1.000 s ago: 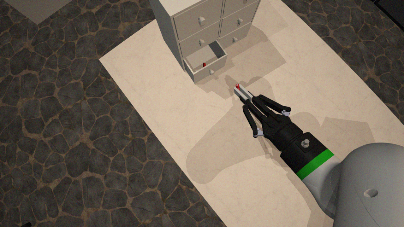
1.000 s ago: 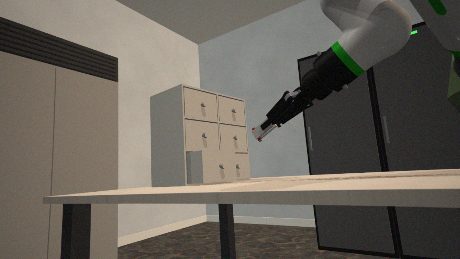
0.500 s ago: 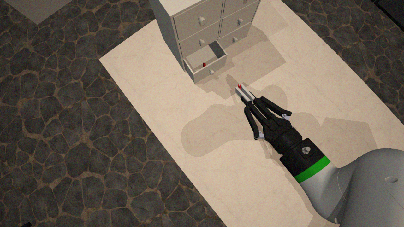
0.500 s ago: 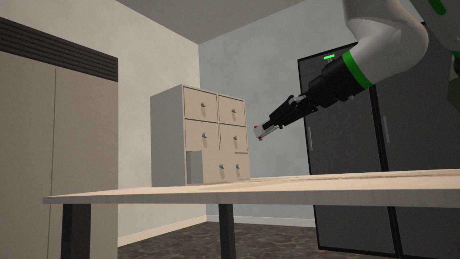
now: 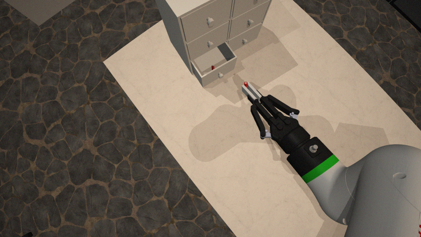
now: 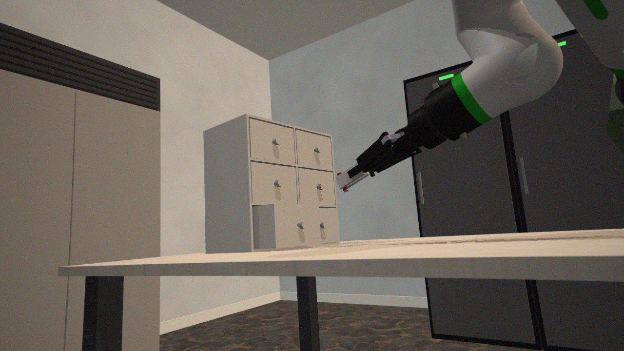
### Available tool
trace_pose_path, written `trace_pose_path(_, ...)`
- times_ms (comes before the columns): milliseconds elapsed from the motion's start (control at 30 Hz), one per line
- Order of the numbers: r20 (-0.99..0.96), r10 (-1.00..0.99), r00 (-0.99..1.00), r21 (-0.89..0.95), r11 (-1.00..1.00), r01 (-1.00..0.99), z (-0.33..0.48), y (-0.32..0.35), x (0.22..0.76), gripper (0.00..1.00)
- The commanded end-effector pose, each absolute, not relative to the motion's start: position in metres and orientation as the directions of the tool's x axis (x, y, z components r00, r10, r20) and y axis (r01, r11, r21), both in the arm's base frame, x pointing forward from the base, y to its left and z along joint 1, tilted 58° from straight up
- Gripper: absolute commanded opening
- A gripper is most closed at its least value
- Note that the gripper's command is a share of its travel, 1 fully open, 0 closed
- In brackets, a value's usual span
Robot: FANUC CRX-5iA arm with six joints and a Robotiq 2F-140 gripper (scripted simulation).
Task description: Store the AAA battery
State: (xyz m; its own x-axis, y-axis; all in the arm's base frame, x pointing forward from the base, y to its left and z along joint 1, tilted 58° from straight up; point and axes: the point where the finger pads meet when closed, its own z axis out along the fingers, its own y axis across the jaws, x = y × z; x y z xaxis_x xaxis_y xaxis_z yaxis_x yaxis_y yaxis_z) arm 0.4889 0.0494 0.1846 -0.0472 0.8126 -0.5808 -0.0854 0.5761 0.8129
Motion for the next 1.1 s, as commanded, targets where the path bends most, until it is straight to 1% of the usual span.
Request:
trace_pose_path(0,-0.581,0.813,-0.046,0.813,0.576,-0.085,0.187,0.047,0.498,0.03)
trace_pose_path(167,-0.581,0.813,-0.046,0.813,0.576,-0.085,0.189,0.045,0.508,0.03)
trace_pose_path(667,-0.581,0.813,-0.046,0.813,0.576,-0.085,0.204,0.033,0.568,0.03)
trace_pose_path(733,-0.581,0.813,-0.046,0.813,0.576,-0.085,0.204,0.033,0.568,0.03)
trace_pose_path(1067,-0.581,0.813,-0.046,0.813,0.576,-0.085,0.212,0.026,0.603,0.03)
